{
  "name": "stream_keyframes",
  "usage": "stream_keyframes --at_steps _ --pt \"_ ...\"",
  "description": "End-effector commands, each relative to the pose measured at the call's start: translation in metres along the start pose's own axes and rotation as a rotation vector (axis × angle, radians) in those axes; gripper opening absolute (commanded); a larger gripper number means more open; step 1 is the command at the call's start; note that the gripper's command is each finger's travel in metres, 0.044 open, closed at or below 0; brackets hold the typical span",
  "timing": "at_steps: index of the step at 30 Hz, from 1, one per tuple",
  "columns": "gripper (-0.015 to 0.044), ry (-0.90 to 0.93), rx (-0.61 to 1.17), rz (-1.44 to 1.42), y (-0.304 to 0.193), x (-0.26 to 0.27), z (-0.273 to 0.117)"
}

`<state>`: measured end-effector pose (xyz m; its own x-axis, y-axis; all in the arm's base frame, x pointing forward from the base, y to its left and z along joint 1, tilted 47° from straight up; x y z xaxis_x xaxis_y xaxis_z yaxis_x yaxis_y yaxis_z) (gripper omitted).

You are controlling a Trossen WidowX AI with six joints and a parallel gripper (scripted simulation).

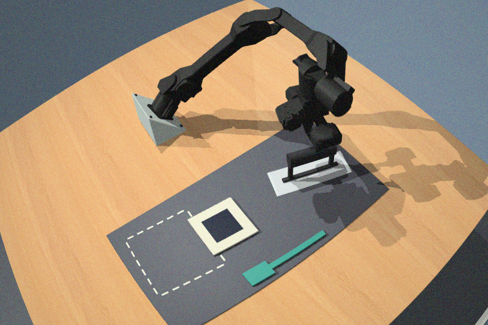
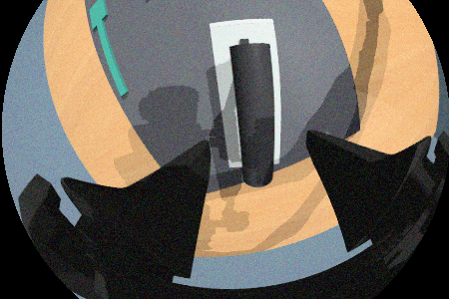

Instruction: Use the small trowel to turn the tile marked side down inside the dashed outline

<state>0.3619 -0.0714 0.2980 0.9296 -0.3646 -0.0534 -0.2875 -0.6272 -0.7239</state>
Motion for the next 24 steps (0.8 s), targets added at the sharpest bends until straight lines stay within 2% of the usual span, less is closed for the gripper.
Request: stream_keyframes --at_steps 1,24 --pt "0.03 0.015 -0.017 -0.08 -0.002 -0.004 0.0" --pt "0.03 0.106 -0.196 -0.793 -0.013 -0.025 0.015"
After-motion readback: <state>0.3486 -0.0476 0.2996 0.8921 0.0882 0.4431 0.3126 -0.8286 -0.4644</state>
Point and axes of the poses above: the point midway between the two fingers, 35 mm back from their tips, its own z axis out along the fingers, its own x axis across the jaws, y = z × x, the point moved 9 cm from there along -z, back along the fingers, and after that the axes turned 8 degrees about -z, right-handed, at the moved point
